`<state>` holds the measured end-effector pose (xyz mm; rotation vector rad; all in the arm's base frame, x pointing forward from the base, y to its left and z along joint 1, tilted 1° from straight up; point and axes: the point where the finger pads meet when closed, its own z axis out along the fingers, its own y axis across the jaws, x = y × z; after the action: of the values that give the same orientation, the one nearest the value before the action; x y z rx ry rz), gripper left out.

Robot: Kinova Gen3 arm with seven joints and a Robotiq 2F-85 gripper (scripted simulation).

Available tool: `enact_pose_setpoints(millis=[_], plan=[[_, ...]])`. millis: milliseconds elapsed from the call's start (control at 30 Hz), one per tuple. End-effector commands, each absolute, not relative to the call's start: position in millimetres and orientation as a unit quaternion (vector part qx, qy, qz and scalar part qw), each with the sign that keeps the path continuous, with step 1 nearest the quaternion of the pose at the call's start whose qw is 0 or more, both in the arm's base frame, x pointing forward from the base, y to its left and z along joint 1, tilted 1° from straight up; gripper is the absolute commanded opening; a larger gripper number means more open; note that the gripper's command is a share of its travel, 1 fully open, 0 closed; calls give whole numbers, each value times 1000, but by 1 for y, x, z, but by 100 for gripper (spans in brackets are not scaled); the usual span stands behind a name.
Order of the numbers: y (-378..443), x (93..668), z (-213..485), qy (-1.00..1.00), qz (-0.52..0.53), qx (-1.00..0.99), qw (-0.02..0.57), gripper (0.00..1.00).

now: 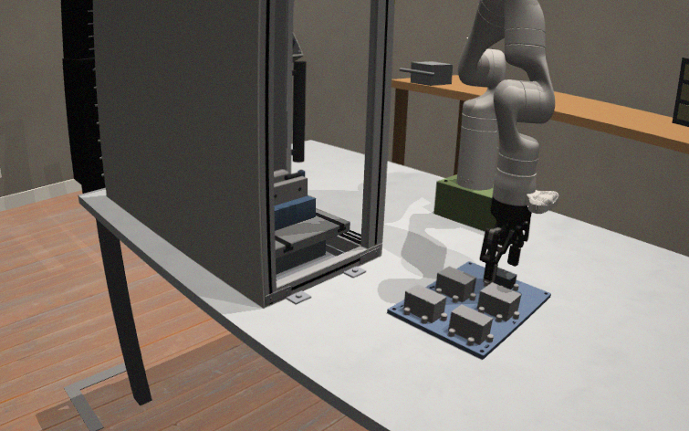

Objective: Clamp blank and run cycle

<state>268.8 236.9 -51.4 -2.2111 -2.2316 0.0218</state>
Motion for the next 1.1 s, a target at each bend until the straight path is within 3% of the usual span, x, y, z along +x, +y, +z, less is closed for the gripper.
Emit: enact_pose_setpoints(millis=[0,767,933,1067], plan=[[237,269,-51,-710,6,-704,0,100],[237,269,-51,-710,6,-704,0,100],[238,269,-1,-710,6,-704,0,100],[238,269,-1,-710,6,-704,0,100]])
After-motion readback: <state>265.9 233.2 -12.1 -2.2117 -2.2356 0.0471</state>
